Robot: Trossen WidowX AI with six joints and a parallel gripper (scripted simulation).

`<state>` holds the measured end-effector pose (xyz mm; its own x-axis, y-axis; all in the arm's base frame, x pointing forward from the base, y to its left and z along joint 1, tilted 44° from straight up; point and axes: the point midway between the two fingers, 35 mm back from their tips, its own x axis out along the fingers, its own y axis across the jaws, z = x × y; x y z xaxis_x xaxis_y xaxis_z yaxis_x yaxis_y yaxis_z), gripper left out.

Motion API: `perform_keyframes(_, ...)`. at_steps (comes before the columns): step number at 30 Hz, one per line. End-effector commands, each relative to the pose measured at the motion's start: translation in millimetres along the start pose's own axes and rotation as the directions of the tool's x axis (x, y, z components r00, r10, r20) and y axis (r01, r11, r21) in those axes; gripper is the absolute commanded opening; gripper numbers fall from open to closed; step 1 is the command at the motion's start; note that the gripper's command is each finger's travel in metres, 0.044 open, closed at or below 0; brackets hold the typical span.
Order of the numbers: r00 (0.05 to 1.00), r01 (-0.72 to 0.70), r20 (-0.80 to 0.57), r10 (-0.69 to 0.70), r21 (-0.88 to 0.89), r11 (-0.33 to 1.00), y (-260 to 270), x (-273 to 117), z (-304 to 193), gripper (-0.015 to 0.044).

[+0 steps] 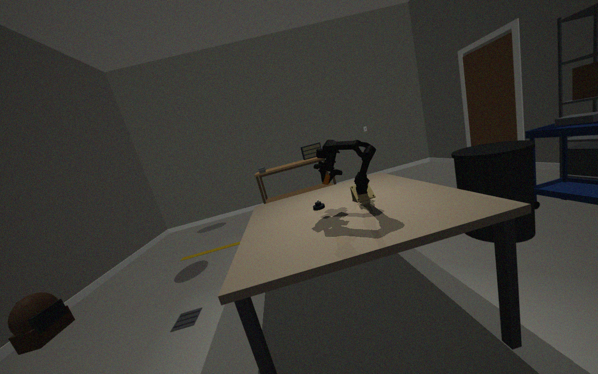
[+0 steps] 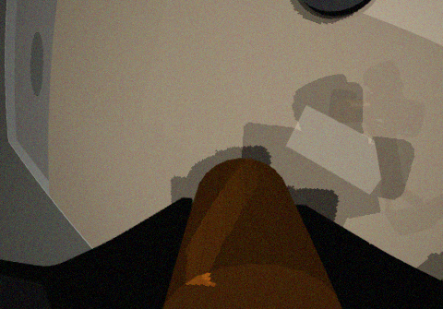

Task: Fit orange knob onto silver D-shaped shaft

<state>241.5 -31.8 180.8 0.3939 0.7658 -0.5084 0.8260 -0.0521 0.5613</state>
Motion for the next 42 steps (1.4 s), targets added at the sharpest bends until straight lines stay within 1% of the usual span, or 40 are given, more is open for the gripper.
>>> perform_keyframes(1, 0.994, -0.109, 0.001, 0.109, -0.008, 0.994, 7.5, -8.6, -1.0, 0.0000)
perform_keyframes(8, 0.967, -0.256, 0.000, 0.256, -0.007, 0.967, 17.0, -19.5, -2.2, 0.0000)
perform_keyframes(17, 0.904, -0.429, 0.000, 0.429, -0.007, 0.903, 28.8, -32.7, -3.7, 0.0000)
perform_keyframes(26, 0.894, -0.447, 0.000, 0.447, -0.007, 0.894, 29.3, -33.4, -3.8, 0.0000)
perform_keyframes(39, 0.850, -0.527, 0.002, 0.527, -0.006, 0.850, 26.8, -31.9, -3.0, 0.0000)
perform_keyframes(40, 0.865, -0.501, 0.009, 0.501, -0.003, 0.865, 26.4, -31.1, -1.4, 0.0000)
perform_keyframes(42, 0.865, -0.501, 0.009, 0.501, -0.003, 0.865, 26.4, -31.1, -1.4, 0.0000)
